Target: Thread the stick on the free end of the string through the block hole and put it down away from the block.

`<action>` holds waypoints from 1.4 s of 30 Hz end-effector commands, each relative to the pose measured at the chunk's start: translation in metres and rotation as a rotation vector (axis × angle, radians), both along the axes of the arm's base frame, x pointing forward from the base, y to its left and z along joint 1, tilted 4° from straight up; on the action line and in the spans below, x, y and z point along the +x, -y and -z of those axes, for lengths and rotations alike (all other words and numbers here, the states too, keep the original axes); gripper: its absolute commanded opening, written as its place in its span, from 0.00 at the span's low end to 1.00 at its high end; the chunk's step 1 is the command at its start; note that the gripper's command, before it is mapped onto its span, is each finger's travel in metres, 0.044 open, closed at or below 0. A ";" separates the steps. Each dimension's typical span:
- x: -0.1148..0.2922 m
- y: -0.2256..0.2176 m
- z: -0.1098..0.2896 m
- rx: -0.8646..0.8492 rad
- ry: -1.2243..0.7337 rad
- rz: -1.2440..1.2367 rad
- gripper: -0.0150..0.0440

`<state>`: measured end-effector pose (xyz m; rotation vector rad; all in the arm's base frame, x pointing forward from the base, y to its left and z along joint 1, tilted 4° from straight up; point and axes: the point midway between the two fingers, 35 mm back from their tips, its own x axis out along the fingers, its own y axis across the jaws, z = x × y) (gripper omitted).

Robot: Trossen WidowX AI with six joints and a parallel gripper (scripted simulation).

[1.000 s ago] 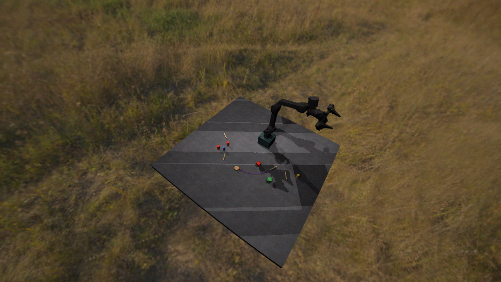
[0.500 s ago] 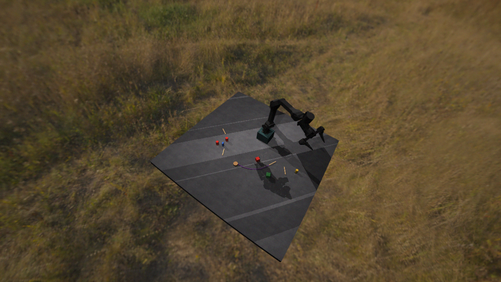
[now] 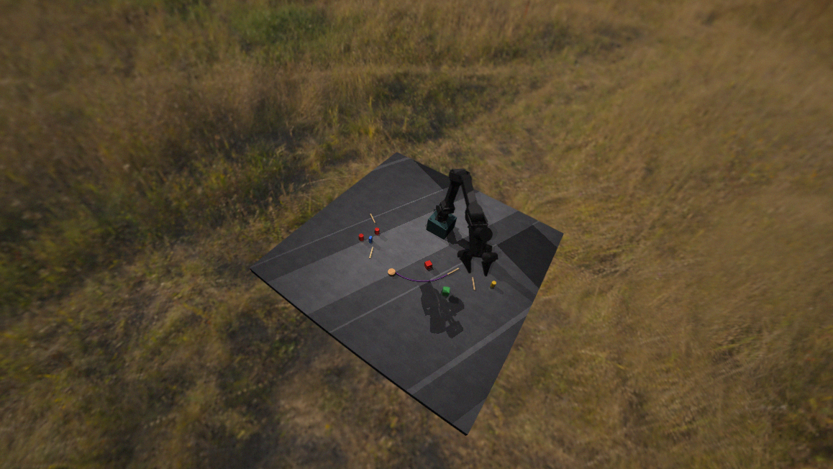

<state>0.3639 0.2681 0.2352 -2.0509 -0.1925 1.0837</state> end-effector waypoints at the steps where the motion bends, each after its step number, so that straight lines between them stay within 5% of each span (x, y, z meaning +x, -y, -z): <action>1: 0.008 0.050 0.056 -0.034 -0.188 0.161 1.00; 16: -0.060 0.220 0.205 -0.073 -0.842 0.796 1.00; 36: -0.065 0.226 0.209 -0.077 -0.862 0.819 1.00; 42: -0.065 0.226 0.209 -0.077 -0.862 0.819 0.73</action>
